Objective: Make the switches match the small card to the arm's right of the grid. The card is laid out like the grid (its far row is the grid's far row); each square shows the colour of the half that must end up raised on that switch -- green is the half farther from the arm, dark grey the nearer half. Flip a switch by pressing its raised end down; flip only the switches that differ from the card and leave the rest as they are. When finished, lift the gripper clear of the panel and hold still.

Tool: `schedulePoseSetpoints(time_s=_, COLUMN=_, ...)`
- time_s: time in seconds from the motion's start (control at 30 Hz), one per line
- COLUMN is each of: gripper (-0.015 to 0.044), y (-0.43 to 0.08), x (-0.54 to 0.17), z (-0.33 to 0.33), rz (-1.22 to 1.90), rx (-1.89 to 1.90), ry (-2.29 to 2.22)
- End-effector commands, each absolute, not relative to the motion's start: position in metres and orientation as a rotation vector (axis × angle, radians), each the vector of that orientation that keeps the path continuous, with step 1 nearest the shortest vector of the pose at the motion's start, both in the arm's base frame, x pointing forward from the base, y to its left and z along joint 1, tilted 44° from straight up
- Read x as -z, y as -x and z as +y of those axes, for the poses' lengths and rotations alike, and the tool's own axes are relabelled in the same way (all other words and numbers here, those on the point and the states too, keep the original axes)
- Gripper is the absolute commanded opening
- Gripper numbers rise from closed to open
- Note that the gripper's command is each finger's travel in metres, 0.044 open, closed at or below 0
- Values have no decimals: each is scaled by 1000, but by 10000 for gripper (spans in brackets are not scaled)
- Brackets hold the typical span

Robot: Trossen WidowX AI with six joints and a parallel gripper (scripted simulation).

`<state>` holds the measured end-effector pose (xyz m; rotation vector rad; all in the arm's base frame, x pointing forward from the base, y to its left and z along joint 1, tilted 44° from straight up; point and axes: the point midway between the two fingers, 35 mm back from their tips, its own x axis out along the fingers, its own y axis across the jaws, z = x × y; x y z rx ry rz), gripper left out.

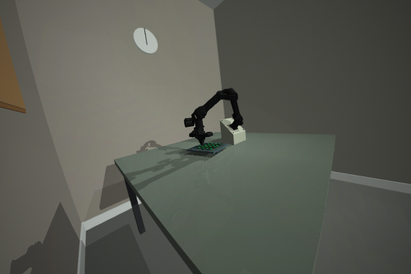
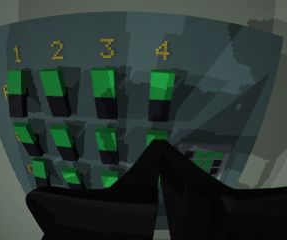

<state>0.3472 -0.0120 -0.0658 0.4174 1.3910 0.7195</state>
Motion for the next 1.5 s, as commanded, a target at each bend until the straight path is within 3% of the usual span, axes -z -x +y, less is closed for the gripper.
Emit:
schedulePoseSetpoints(time_s=0.0, gripper=0, y=-348, x=66, z=-11, rz=1388, rx=-721, ry=-424)
schedulePoseSetpoints(time_s=1.27, gripper=0, y=-348, x=69, z=-7, rz=1388, rx=-721, ry=-424)
schedulePoseSetpoints(time_s=1.47, gripper=0, y=-344, x=22, z=-53, rz=1365, rx=-711, ry=-430)
